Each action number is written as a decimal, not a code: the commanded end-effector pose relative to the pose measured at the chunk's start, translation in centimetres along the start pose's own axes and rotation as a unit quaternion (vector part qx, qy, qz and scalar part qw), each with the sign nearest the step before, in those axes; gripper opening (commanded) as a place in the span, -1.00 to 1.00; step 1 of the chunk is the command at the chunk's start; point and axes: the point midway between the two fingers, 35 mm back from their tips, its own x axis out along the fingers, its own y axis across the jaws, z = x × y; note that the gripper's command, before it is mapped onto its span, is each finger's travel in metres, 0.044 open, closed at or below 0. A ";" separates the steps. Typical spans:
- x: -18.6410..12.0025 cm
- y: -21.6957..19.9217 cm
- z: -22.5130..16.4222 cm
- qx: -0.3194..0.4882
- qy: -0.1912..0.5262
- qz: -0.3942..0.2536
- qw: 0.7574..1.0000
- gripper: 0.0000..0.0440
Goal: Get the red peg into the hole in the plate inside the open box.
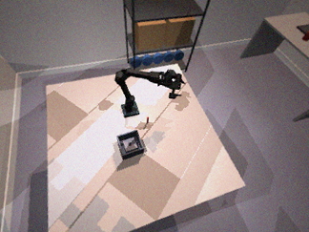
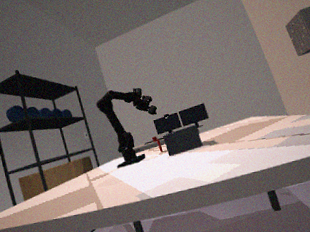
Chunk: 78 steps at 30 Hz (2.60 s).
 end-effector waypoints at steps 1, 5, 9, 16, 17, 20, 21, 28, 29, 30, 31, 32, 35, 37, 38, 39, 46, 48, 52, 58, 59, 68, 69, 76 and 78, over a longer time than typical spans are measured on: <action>-1.2 -4.0 0.2 0.050 0.005 -0.053 0.997 1.00; -2.6 -7.4 0.2 0.099 0.006 -0.103 0.990 1.00; -4.1 -10.5 -0.1 0.148 0.009 -0.152 0.977 1.00; -6.5 -15.0 -1.8 0.233 0.018 -0.232 0.944 1.00; -6.9 -15.5 -2.1 0.246 0.020 -0.243 0.938 1.00; -7.9 -17.1 -3.2 0.281 0.025 -0.276 0.919 1.00; -8.2 -17.6 -3.6 0.293 0.027 -0.286 0.912 1.00; -10.3 -20.5 -6.6 0.374 0.039 -0.356 0.855 1.00; -10.6 -20.8 -7.1 0.385 0.041 -0.366 0.846 1.00; -10.9 -21.2 -7.5 0.396 0.043 -0.375 0.837 1.00; -11.1 -21.5 -8.0 0.407 0.044 -0.385 0.827 1.00; -11.3 -21.9 -8.5 0.418 0.046 -0.394 0.817 1.00; -11.9 -22.8 -10.0 0.448 0.051 -0.420 0.787 1.00; -12.1 -23.4 -11.0 0.466 0.053 -0.436 0.768 1.00; -12.2 -23.7 -11.5 0.474 0.054 -0.444 0.759 1.00; -12.3 -23.9 -11.9 0.482 0.054 -0.451 0.749 1.00; -11.9 -25.9 -14.7 0.525 0.047 -0.484 0.699 1.00; -11.5 -26.5 -15.4 0.534 0.042 -0.488 0.689 1.00; -10.7 -27.6 -16.8 0.549 0.028 -0.491 0.676 1.00; -9.5 -29.1 -18.4 0.569 0.005 -0.487 0.663 1.00; -9.4 -29.3 -18.6 0.572 0.002 -0.486 0.661 0.99; -8.9 -29.8 -20.0 0.605 -0.003 -0.483 0.633 0.12; -8.9 -29.8 -20.0 0.607 -0.001 -0.482 0.632 0.00; -8.8 -29.6 -19.9 0.624 0.012 -0.470 0.625 -0.83; -8.8 -29.7 -19.8 0.627 0.015 -0.467 0.623 -1.00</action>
